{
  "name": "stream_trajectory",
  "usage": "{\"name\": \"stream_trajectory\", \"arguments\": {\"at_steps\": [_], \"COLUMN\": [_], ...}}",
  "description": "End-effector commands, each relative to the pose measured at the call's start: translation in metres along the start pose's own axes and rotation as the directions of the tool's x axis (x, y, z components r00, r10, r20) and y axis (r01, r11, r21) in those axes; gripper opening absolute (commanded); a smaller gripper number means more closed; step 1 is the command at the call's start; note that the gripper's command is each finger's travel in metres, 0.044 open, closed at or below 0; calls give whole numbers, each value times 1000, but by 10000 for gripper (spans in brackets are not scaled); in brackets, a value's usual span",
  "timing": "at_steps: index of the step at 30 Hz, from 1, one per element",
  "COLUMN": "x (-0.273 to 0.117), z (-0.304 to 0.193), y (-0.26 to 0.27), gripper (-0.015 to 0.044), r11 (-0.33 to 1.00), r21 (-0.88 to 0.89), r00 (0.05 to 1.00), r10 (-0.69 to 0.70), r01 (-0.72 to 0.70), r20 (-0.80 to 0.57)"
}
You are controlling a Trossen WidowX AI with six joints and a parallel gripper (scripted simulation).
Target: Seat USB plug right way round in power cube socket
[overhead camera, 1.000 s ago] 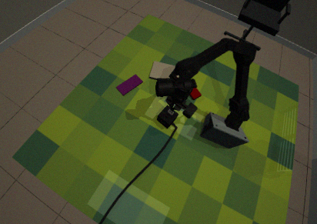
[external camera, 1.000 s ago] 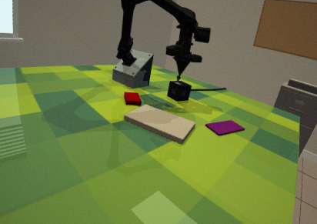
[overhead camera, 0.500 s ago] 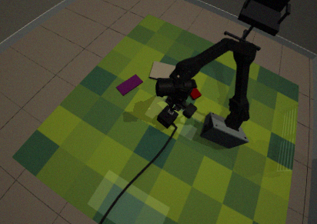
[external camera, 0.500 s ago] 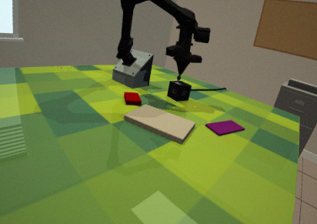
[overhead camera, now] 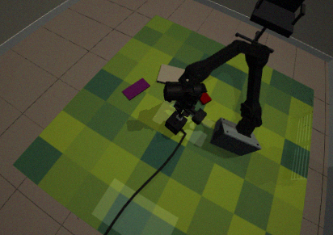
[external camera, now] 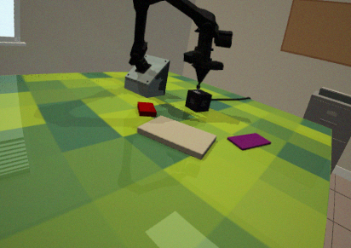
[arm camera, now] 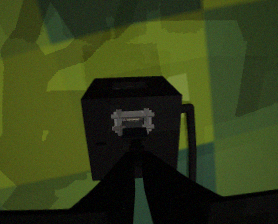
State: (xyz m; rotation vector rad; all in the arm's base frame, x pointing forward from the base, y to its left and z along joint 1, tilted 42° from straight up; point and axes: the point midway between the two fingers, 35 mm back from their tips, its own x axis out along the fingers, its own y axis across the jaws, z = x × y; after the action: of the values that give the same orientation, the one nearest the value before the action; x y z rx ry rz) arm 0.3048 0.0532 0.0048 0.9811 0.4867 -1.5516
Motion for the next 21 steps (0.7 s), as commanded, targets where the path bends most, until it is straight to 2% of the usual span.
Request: {"name": "stream_trajectory", "arguments": {"at_steps": [1, 21], "x": [0, 2], "z": [-1, 0], "y": [0, 0], "gripper": [0, 0], "r11": [1000, 1000], "r21": [-2, -2], "r00": [1000, 1000], "r10": [-1, 0], "r01": [1, 0], "r20": [-9, -9]}}
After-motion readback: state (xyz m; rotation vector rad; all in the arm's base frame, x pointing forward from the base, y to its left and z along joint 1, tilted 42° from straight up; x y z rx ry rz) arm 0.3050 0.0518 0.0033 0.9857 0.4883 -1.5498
